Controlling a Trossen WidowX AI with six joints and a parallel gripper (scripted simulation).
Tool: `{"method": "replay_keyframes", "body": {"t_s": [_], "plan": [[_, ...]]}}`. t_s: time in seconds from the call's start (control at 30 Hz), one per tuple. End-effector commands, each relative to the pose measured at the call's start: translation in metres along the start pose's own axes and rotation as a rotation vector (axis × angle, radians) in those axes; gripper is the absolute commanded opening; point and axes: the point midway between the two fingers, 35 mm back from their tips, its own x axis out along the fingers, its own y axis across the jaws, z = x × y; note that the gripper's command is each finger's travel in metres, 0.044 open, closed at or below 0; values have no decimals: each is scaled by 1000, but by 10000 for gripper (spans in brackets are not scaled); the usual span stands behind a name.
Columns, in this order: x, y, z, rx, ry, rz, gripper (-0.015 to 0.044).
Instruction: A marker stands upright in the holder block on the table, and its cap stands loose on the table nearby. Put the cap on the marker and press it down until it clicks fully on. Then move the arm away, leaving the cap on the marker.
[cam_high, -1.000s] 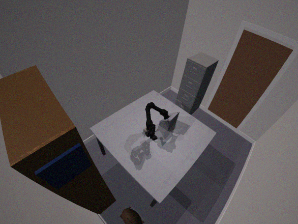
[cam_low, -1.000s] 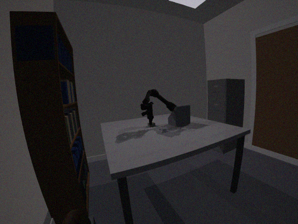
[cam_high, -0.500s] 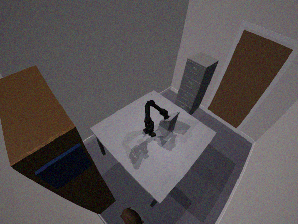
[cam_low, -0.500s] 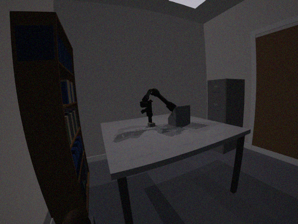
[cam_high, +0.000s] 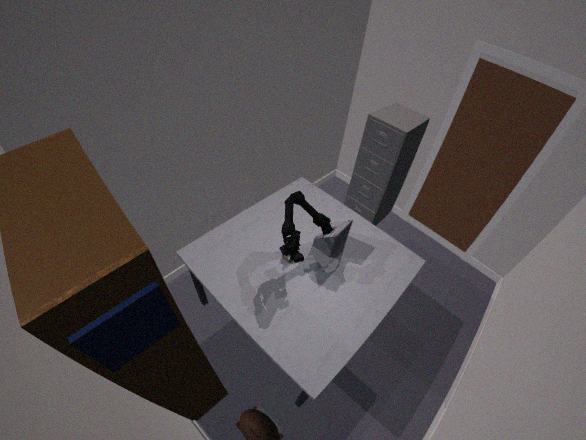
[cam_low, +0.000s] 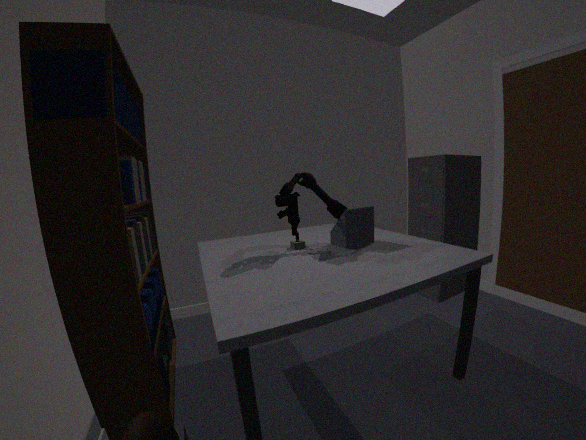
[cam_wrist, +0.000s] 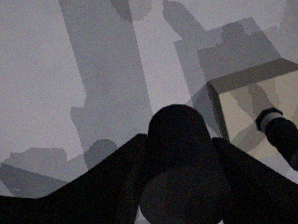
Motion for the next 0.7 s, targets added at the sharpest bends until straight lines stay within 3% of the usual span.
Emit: {"method": "replay_keyframes", "body": {"t_s": [0.0,0.67], "plan": [[-4,-13,-2,-6,-2,-5,0],[-22,-70,-14,-7,-1,-7,0]]}}
